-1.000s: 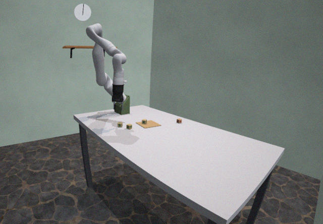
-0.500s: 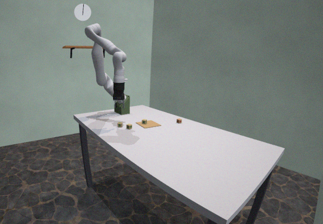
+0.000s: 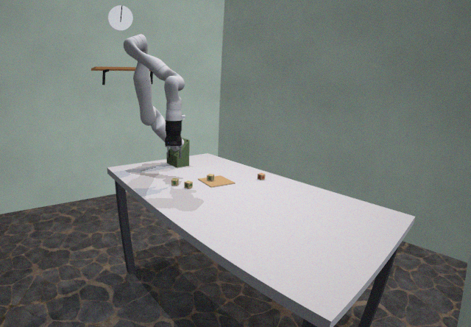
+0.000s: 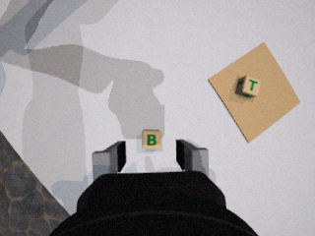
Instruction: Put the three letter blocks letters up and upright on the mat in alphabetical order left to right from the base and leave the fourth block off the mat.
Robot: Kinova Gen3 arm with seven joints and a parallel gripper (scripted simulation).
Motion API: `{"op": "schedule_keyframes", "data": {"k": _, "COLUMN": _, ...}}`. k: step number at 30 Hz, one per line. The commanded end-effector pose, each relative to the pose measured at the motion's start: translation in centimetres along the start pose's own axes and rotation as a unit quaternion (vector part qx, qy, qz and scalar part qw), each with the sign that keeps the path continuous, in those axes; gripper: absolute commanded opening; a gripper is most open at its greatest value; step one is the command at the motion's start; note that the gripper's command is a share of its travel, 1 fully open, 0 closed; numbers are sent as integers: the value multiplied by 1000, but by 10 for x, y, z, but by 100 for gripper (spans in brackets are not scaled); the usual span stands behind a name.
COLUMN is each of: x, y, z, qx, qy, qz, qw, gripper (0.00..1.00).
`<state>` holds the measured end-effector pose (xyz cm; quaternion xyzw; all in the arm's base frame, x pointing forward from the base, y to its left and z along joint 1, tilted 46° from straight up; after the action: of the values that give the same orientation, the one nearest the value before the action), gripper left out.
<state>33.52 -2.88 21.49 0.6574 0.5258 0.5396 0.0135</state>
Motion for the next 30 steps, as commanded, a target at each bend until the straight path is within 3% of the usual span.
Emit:
{"op": "schedule_keyframes", "data": {"k": 1, "x": -1, "y": 0, "z": 0, "qx": 13, "qy": -1, "qz": 0, "qw": 1000, "gripper": 100}}
{"op": "schedule_keyframes", "data": {"k": 11, "x": -8, "y": -2, "z": -3, "qx": 114, "qy": -4, "qz": -1, "qw": 993, "gripper": 100}}
{"op": "schedule_keyframes", "data": {"k": 15, "x": -13, "y": -2, "z": -5, "qx": 189, "qy": -6, "qz": -1, "qw": 982, "gripper": 100}}
{"op": "schedule_keyframes", "data": {"k": 20, "x": -20, "y": -2, "z": -6, "qx": 296, "qy": -7, "qz": -1, "qw": 955, "gripper": 100}}
{"op": "schedule_keyframes", "data": {"k": 26, "x": -28, "y": -2, "z": -6, "qx": 427, "qy": -7, "qz": 0, "qw": 904, "gripper": 100}}
{"op": "schedule_keyframes", "data": {"k": 28, "x": -28, "y": -2, "z": -6, "qx": 427, "qy": -7, "qz": 0, "qw": 904, "gripper": 100}}
{"op": "schedule_keyframes", "data": {"k": 30, "x": -31, "y": -2, "z": -6, "qx": 467, "qy": -7, "qz": 1, "qw": 884, "gripper": 100}}
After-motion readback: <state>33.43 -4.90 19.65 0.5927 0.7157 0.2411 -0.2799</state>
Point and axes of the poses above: the point where the finger pads meet when closed, its own x axis back along the fingers, its own z axis across the jaws, y = z × x, the point moved 5 cm from there along x, back along the fingers, and after that the axes turned 14 degrees about -x, right-handed, at the moved point
